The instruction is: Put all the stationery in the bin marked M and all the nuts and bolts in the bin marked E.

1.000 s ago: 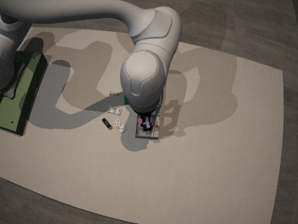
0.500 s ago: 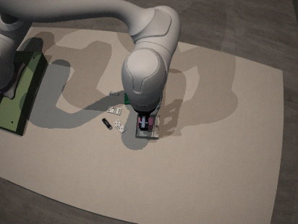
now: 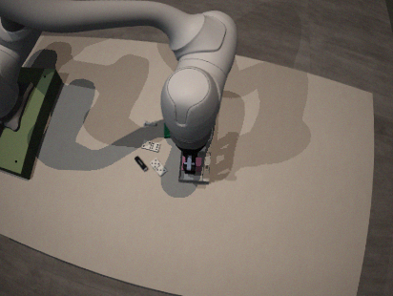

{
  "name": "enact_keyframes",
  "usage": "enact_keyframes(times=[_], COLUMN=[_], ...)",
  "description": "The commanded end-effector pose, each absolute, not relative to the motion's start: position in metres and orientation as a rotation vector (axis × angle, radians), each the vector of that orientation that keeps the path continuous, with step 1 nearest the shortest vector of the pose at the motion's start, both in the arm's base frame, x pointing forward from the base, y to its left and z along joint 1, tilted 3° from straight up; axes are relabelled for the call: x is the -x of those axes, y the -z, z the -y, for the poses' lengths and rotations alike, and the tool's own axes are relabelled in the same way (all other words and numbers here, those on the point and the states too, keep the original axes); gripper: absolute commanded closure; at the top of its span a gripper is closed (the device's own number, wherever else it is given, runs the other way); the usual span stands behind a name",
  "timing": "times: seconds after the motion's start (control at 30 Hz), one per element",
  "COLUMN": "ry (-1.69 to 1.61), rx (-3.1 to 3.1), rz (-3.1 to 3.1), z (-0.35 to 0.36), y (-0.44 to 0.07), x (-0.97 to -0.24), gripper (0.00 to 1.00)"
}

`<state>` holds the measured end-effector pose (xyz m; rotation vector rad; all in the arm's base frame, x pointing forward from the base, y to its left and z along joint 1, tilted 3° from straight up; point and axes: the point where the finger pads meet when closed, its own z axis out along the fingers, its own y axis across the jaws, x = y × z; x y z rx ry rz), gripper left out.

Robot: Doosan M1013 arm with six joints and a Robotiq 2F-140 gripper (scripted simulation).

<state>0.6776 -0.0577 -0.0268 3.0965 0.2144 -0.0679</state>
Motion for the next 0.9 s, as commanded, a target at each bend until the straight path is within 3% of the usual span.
enact_keyframes(times=[0.0, 0.7, 0.73, 0.87], ry=[0.068, 0.068, 0.068, 0.068], rx=[-3.097, -3.097, -3.097, -3.097], rz=[-0.214, -0.214, -0.214, -0.214], z=[0.058, 0.059, 0.059, 0.059], y=[0.032, 0.051, 0.051, 0.051], x=[-0.677, -0.677, -0.677, -0.677], gripper=[0.79, 0.79, 0.72, 0.72])
